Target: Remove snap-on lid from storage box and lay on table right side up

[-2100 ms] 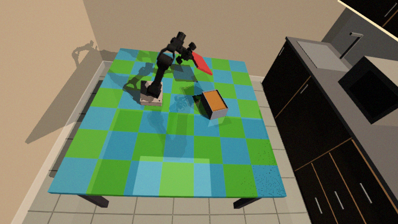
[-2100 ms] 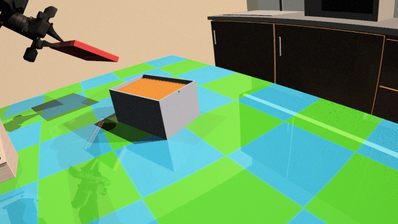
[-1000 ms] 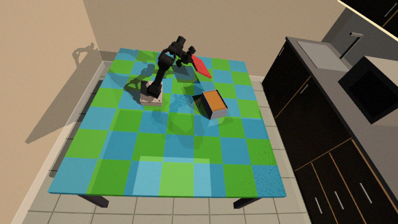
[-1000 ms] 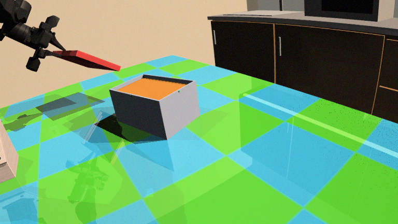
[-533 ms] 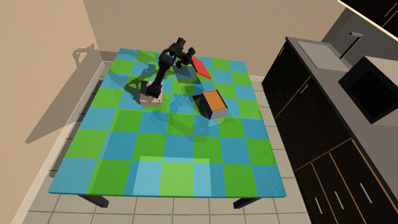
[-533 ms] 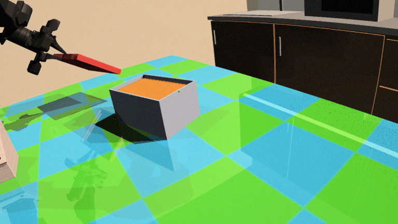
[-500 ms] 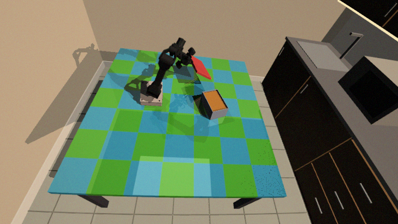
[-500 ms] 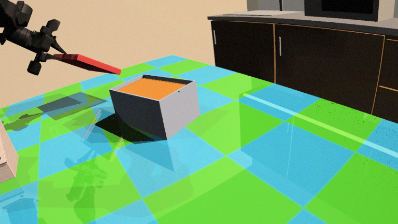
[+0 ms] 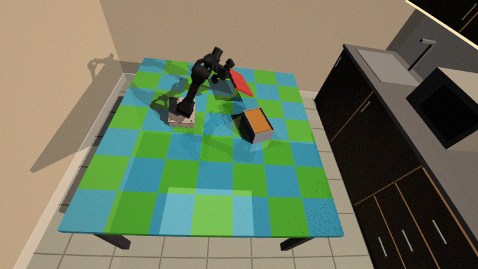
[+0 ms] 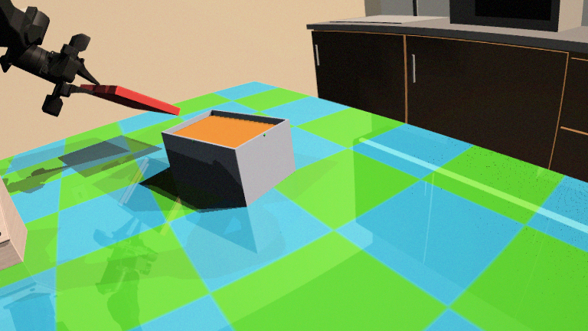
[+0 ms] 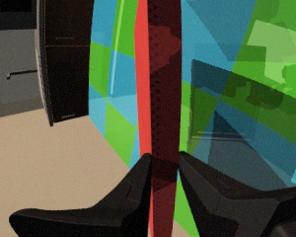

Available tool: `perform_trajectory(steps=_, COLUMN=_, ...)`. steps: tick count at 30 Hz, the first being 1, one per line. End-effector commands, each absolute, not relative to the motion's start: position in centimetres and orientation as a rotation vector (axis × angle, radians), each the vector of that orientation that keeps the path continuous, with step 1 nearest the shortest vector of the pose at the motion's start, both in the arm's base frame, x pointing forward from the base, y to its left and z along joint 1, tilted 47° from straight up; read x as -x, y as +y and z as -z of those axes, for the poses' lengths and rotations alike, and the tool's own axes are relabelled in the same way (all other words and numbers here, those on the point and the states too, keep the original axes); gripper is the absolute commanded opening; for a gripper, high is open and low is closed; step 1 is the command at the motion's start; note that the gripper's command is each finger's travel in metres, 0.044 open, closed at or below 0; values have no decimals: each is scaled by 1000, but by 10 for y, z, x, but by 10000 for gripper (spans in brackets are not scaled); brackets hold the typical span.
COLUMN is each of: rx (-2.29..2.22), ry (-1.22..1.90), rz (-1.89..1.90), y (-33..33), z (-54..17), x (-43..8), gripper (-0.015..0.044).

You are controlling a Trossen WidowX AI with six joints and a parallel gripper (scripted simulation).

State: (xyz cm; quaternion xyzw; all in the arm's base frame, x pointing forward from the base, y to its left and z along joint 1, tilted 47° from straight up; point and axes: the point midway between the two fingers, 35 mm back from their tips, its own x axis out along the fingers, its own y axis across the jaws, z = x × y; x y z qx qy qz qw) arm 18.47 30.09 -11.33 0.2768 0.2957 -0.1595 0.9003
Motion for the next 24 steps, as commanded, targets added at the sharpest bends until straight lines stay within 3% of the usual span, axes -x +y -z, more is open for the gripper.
perform_trajectory(steps=1, rx=-569, ry=606, rz=326, y=298, z=115, x=-186, gripper=0)
perform_trajectory(steps=24, rx=-569, ry=605, rz=326, y=285, z=128, x=-189, gripper=0)
